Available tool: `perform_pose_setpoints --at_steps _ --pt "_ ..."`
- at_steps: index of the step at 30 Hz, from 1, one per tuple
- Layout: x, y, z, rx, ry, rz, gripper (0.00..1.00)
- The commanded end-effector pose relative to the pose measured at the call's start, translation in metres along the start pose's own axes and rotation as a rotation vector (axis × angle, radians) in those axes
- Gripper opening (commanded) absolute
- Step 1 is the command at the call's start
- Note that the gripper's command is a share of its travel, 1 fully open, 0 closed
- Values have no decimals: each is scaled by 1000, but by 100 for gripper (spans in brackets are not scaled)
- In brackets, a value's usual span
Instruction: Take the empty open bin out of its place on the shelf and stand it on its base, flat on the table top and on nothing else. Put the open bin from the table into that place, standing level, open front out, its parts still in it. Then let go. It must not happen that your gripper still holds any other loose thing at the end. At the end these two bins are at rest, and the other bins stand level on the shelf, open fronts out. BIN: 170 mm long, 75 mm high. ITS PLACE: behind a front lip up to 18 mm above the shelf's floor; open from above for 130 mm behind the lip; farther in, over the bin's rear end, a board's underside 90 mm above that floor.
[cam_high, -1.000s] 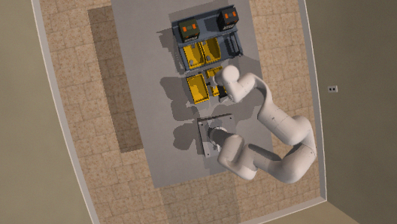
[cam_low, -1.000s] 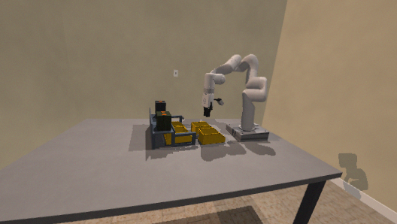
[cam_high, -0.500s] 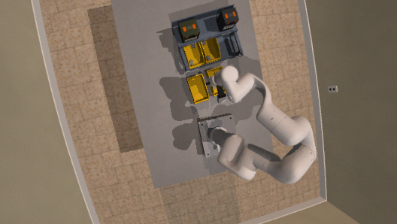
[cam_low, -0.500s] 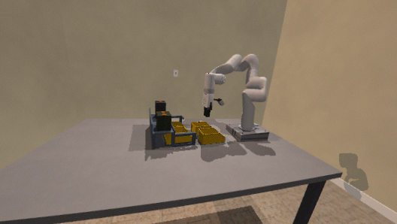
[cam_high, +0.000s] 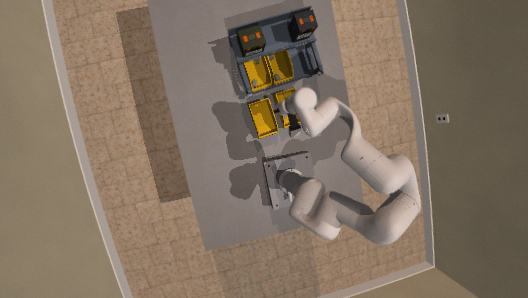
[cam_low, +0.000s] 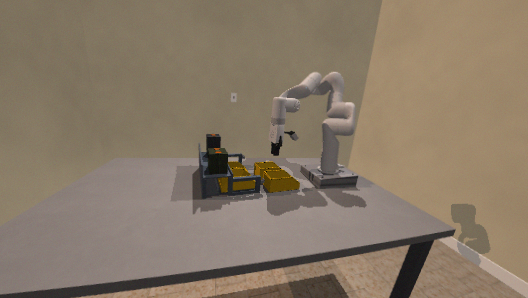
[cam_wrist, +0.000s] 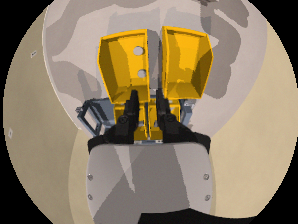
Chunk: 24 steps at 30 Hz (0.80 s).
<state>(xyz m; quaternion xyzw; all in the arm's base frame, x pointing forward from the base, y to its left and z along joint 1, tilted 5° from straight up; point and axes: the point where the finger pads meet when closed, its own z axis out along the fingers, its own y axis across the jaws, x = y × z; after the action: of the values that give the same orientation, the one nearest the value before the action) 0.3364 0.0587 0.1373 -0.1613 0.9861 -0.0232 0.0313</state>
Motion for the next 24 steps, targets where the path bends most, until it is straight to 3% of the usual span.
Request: perform_pose_setpoints --at_steps 1,24 --pt "-1 0 -1 0 -3 0 26" --pt "-1 0 27 0 -3 0 26"
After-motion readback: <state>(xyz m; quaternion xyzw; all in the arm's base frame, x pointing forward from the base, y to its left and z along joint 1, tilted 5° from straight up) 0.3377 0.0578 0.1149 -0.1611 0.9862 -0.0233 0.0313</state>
